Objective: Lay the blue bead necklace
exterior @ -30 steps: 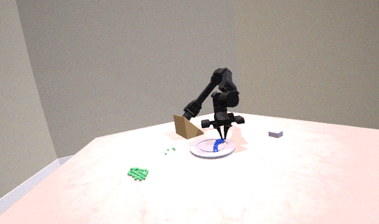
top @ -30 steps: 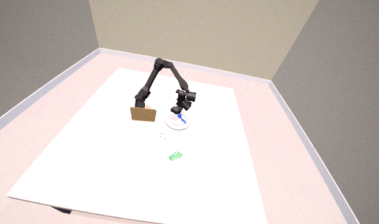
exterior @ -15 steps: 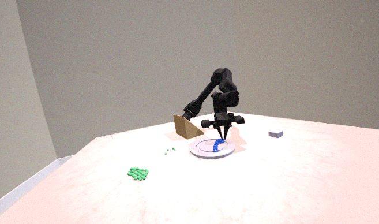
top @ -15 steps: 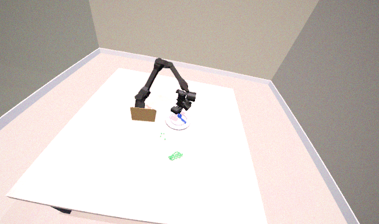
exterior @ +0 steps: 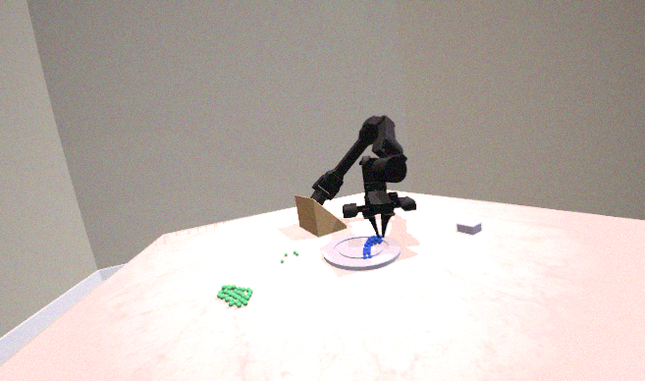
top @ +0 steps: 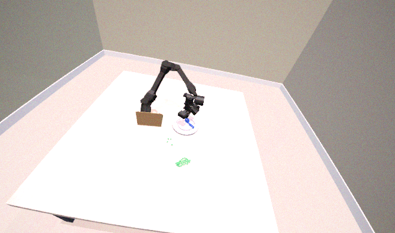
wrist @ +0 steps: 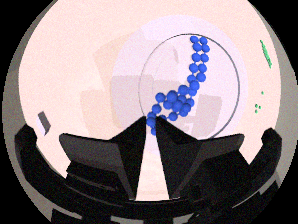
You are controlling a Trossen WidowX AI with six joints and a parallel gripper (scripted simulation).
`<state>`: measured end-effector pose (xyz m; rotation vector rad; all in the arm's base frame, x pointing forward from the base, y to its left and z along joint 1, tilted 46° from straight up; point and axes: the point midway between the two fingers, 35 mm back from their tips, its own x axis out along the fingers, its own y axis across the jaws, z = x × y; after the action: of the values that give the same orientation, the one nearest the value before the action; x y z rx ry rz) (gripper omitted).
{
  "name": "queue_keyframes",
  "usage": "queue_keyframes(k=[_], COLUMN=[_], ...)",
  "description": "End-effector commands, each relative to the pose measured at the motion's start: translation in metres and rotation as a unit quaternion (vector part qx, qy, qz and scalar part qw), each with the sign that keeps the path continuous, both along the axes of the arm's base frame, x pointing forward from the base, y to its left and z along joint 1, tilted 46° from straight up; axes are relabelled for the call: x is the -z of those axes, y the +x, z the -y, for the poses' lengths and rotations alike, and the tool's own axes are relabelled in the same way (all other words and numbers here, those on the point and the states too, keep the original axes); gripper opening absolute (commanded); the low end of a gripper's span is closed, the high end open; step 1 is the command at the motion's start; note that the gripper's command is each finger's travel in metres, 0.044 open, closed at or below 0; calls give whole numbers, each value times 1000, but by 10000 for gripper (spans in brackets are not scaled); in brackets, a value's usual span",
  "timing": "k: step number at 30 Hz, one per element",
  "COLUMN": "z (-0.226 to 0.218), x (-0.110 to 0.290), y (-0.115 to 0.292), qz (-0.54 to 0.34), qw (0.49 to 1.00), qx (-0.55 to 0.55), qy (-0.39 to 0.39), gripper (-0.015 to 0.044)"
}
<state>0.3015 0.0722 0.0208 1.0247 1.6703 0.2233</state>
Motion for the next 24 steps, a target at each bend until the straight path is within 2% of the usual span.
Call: queue_keyframes(k=[1, 16, 24], z=[0, 1, 7], x=[0, -2, -9], y=[0, -2, -1], qz=[0, -4, -7], qw=[1000, 1000, 1000], qx=[0, -2, -5], qy=[0, 2, 0], gripper=[53, 440, 440])
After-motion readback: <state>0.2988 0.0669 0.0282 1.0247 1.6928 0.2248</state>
